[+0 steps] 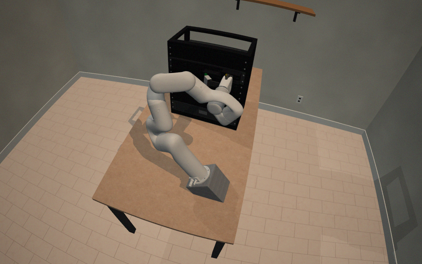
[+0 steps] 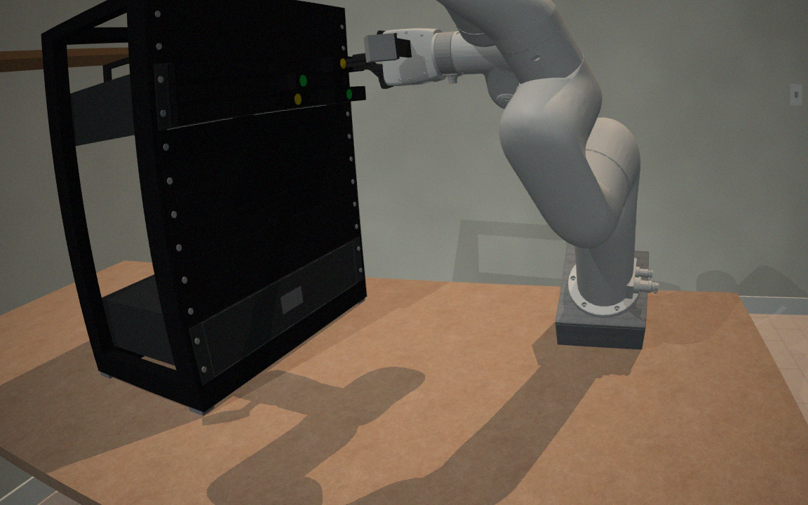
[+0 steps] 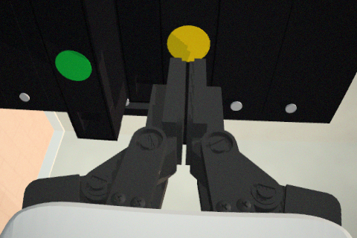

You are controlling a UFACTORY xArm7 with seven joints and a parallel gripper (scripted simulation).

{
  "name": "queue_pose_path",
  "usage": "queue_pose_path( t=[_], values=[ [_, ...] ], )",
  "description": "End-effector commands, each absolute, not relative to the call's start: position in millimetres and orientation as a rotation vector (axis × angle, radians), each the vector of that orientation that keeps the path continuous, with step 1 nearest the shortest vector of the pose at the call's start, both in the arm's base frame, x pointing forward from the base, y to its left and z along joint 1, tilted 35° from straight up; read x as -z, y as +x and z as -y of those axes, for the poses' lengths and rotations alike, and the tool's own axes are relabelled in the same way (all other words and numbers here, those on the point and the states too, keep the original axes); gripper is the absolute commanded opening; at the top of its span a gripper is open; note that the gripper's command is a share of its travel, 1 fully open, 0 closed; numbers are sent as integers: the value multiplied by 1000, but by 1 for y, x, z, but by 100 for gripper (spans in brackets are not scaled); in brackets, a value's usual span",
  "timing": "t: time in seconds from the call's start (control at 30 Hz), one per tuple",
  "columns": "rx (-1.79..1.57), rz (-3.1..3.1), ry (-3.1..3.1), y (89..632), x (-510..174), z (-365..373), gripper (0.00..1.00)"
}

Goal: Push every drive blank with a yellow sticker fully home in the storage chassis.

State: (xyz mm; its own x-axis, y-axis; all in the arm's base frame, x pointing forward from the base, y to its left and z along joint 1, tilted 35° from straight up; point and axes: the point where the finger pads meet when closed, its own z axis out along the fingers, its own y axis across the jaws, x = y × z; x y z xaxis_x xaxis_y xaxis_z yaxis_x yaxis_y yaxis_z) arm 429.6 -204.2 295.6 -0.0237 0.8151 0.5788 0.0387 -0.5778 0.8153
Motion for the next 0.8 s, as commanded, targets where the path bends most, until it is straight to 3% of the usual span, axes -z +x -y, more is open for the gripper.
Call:
queue_pose_path(
  t=[0.0, 0.77],
  values=[
    [-1662, -899, 1654, 435, -297, 205, 0],
    [-1662, -899, 1654, 446, -296, 205, 0]
  ],
)
